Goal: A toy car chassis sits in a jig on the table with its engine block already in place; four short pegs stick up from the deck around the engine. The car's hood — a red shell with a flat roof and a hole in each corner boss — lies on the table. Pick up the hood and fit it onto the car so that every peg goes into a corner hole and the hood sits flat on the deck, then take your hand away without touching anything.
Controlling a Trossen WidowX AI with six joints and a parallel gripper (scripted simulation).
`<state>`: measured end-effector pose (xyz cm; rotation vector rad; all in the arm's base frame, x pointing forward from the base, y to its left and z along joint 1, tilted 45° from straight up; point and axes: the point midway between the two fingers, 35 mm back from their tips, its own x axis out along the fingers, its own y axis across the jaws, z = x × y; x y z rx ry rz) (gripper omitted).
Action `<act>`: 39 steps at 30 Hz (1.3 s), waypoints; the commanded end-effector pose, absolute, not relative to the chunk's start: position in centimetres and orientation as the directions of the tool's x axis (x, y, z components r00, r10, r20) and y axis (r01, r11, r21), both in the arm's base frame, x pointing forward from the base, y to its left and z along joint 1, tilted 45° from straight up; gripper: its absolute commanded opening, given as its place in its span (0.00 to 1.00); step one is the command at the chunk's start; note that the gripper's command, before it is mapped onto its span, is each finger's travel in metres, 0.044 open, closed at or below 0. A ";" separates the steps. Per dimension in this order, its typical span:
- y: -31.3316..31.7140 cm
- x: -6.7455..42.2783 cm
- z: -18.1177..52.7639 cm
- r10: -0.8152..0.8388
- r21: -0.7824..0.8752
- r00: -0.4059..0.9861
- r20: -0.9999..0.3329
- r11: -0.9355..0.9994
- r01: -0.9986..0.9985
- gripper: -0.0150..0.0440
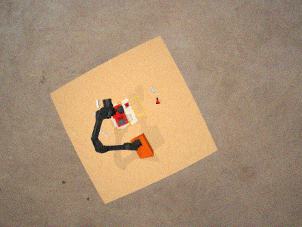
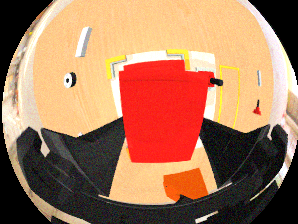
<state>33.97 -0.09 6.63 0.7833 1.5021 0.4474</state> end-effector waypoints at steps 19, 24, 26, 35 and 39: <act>3.1 34.9 3.4 0.710 0.711 0.051 -0.702 0.697 0.088 0.25; 3.6 34.9 2.9 0.710 0.712 0.051 -0.702 0.697 0.088 0.25; 3.6 34.9 2.9 0.710 0.712 0.051 -0.702 0.697 0.088 0.25; 3.6 35.0 2.9 0.710 0.712 0.051 -0.702 0.697 0.088 0.25; 3.5 34.9 2.9 0.710 0.712 0.051 -0.702 0.697 0.088 0.25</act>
